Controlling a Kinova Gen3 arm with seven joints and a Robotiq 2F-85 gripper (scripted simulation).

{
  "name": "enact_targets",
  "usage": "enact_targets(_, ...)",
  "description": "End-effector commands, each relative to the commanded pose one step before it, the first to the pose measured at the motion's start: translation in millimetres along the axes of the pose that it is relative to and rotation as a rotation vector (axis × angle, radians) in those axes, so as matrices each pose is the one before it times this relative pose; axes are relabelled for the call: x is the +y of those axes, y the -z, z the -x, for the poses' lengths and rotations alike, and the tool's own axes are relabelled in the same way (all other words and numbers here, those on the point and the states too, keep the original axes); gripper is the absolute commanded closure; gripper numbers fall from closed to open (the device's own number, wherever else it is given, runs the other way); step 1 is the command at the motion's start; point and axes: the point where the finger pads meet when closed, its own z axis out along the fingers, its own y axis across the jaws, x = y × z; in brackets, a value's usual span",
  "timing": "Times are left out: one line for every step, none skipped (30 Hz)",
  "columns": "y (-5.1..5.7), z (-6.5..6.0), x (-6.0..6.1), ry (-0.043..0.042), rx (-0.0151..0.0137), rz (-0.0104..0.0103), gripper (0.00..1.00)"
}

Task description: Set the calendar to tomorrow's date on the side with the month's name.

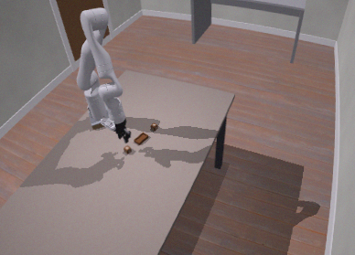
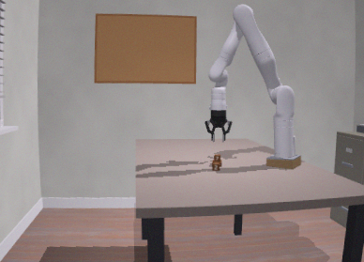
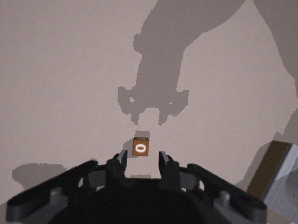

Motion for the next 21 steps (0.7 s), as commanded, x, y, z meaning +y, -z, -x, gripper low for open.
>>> enact_targets(6.93, 4.7, -5.13, 0.01266, -0.00473, -0.01804, 0.54)
enact_targets(0.36, 0.0, 0.0, 0.0, 0.0, 0.0, 0.54)
enact_targets(0.0, 0.0, 0.0, 0.0, 0.0, 0.0, 0.54)
enact_targets(0.0, 0.0, 0.0, 0.0, 0.0, 0.0, 0.54)
enact_targets(0.14, 0.0, 0.0, 0.0, 0.0, 0.0, 0.54)
enact_targets(0.02, 0.0, 0.0, 0.0, 0.0, 0.0, 0.54)
enact_targets(0.0, 0.0, 0.0, 0.0, 0.0, 0.0, 0.0)
enact_targets(0.0, 0.0, 0.0, 0.0, 0.0, 0.0, 0.0)
enact_targets(0.0, 0.0, 0.0, 0.0, 0.0, 0.0, 0.0)
enact_targets(0.0, 0.0, 0.0, 0.0, 0.0, 0.0, 0.0)
enact_targets(0.0, 0.0, 0.0, 0.0, 0.0, 0.0, 0.0)
enact_targets(0.0, 0.0, 0.0, 0.0, 0.0, 0.0, 0.0)
enact_targets(0.0, 0.0, 0.0, 0.0, 0.0, 0.0, 0.0)
enact_targets(0.0, 0.0, 0.0, 0.0, 0.0, 0.0, 0.0)
enact_targets(0.0, 0.0, 0.0, 0.0, 0.0, 0.0, 0.0)
enact_targets(0.0, 0.0, 0.0, 0.0, 0.0, 0.0, 0.0)
enact_targets(0.0, 0.0, 0.0, 0.0, 0.0, 0.0, 0.0)
enact_targets(0.0, 0.0, 0.0, 0.0, 0.0, 0.0, 0.0)
enact_targets(0.0, 0.0, 0.0, 0.0, 0.0, 0.0, 0.0)
enact_targets(0.0, 0.0, 0.0, 0.0, 0.0, 0.0, 0.0)
enact_targets(0.0, 0.0, 0.0, 0.0, 0.0, 0.0, 0.0)
